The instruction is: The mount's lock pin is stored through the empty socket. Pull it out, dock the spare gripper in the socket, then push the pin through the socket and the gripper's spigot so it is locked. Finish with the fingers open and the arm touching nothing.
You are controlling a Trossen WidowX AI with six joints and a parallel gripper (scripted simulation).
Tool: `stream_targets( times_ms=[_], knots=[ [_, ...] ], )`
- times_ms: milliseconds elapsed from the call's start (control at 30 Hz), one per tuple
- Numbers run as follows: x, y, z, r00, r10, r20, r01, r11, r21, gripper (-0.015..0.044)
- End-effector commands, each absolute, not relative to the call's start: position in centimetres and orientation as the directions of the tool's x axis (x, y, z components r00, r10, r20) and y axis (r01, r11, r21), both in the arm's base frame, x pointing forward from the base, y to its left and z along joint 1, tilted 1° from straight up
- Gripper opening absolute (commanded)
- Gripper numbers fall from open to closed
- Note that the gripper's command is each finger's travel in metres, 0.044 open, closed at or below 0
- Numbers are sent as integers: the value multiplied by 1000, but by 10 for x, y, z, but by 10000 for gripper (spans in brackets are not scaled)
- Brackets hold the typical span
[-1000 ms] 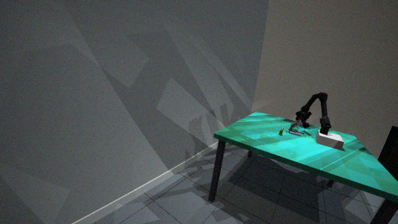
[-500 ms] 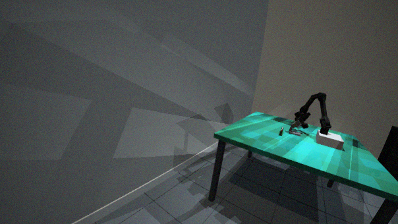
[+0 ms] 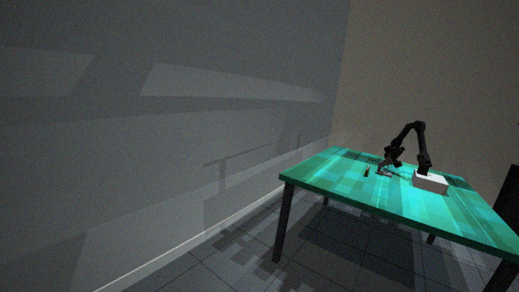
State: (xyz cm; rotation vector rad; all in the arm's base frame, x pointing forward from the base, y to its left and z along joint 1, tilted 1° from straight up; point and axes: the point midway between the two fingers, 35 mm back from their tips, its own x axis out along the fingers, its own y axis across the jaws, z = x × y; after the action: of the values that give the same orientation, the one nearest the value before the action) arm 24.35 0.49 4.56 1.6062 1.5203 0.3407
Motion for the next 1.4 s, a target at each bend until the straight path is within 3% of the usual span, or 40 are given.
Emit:
stream_targets(
  times_ms=[0,300,1367],
  knots=[
    [244,5,46,216,909,-357,668,129,733,210],
    [244,5,46,216,909,-357,668,129,733,440],
    [199,-12,102,248,903,-350,664,104,740,440]
  ],
)
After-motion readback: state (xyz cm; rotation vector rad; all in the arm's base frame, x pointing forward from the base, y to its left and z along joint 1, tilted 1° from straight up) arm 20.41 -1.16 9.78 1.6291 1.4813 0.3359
